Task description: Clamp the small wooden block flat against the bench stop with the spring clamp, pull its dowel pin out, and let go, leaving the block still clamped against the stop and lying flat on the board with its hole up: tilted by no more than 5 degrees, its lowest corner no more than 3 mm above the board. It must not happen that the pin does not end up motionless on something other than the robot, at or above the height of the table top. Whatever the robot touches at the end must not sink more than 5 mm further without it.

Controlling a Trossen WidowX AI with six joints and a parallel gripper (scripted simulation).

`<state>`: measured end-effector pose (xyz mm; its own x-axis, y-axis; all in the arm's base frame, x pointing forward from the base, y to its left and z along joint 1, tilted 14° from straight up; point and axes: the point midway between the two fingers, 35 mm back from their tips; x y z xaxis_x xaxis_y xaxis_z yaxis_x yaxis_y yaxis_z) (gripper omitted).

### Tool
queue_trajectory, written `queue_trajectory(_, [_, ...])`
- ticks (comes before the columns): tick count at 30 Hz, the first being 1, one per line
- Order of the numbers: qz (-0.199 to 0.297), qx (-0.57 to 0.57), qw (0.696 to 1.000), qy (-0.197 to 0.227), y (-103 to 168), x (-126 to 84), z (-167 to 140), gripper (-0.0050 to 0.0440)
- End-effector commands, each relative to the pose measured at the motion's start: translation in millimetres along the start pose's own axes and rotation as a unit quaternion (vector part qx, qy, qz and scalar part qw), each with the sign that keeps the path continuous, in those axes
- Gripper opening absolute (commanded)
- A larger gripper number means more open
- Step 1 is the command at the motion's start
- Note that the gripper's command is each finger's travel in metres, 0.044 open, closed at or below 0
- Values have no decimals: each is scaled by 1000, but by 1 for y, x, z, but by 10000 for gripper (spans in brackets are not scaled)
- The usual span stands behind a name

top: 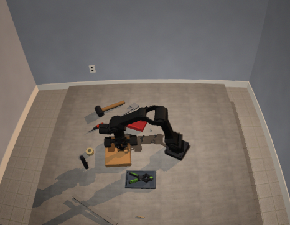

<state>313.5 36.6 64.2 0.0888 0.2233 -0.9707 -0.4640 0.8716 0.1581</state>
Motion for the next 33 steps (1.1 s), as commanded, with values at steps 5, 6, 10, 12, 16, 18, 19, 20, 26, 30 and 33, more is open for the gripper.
queue_trajectory(5, [-2, 0, 1000, -3, 2, -21, 4, 0])
queue_trajectory(6, [-2, 0, 1000, -3, 2, -24, 4, 0])
queue_trajectory(10, [-2, 0, 1000, -3, 3, -29, 4, 0])
queue_trajectory(12, [-2, 1, 1000, -3, 4, -35, 4, 0])
queue_trajectory(16, [-2, 1, 1000, -2, 6, -45, 4, 0])
queue_trajectory(18, [-2, 1, 1000, -2, 7, -51, 4, 0])
queue_trajectory(19, [-2, 2, 1000, -2, 8, -54, 4, 0])
queue_trajectory(20, [-2, 2, 1000, -1, 8, -56, 4, 0])
queue_trajectory(26, [-2, 2, 1000, -1, 9, -60, 4, 0])
queue_trajectory(30, [1, 6, 1000, 4, 8, -54, 3, 0])
queue_trajectory(33, [-1, 4, 1000, 1, 1, -53, 6, 0])
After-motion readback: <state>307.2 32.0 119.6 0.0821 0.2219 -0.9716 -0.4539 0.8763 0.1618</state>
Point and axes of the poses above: the point midway between the two fingers, 35 mm back from their tips, its own x axis out along the fingers, its own z axis across the jaws, y = z × x, and after that the axes turned 15 degrees about -x, right-handed
